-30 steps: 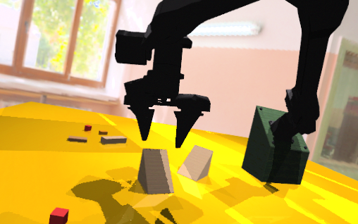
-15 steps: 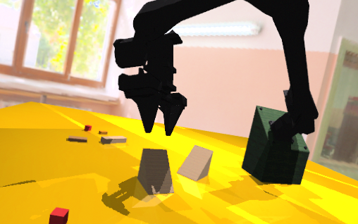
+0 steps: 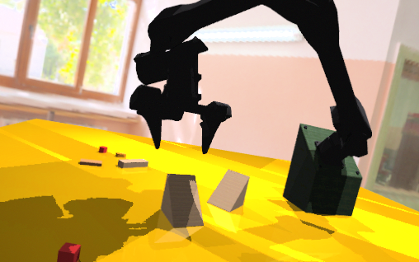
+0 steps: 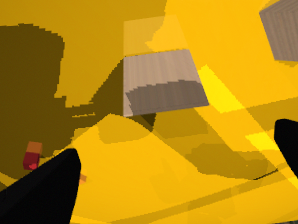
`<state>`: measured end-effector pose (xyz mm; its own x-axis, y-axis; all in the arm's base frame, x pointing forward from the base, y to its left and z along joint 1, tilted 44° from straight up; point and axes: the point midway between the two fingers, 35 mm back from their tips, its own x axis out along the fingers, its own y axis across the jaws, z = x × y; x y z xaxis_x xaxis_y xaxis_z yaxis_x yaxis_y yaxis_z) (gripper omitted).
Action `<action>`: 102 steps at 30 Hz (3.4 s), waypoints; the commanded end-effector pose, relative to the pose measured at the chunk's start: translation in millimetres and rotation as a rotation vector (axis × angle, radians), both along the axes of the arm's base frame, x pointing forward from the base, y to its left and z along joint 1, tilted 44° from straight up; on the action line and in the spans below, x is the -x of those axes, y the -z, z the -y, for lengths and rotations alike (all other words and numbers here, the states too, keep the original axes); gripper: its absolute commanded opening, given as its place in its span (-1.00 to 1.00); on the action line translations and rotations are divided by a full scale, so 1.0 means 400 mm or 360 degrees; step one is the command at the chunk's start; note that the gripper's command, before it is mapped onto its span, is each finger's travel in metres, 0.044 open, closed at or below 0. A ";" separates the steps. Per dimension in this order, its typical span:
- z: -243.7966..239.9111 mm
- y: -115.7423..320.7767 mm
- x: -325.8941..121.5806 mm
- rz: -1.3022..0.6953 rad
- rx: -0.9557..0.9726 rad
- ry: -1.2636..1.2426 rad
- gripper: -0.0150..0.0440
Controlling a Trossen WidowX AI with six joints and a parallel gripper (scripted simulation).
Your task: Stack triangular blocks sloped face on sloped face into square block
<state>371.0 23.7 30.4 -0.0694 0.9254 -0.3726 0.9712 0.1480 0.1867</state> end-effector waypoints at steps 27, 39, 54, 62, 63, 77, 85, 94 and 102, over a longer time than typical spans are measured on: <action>-0.105 0.050 -0.006 -0.0014 0.0013 0.0020 1.00; -0.151 0.066 -0.002 -0.0014 0.0009 0.0020 1.00; -0.209 0.083 0.007 -0.0015 -0.0008 0.0015 1.00; -0.234 0.089 0.013 -0.0017 -0.0018 0.0010 1.00; -0.234 0.089 0.013 -0.0017 -0.0018 0.0010 0.91; -0.234 0.089 0.013 -0.0017 -0.0018 0.0010 0.20; -0.228 0.085 0.014 -0.0014 -0.0013 0.0006 -0.49; -0.230 0.054 0.021 0.0021 0.0307 0.0064 -0.49; -0.236 0.019 0.028 0.0068 0.0625 0.0124 -0.49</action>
<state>361.1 117.4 17.8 -0.0007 0.7559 -0.6546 0.9746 0.1472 0.1690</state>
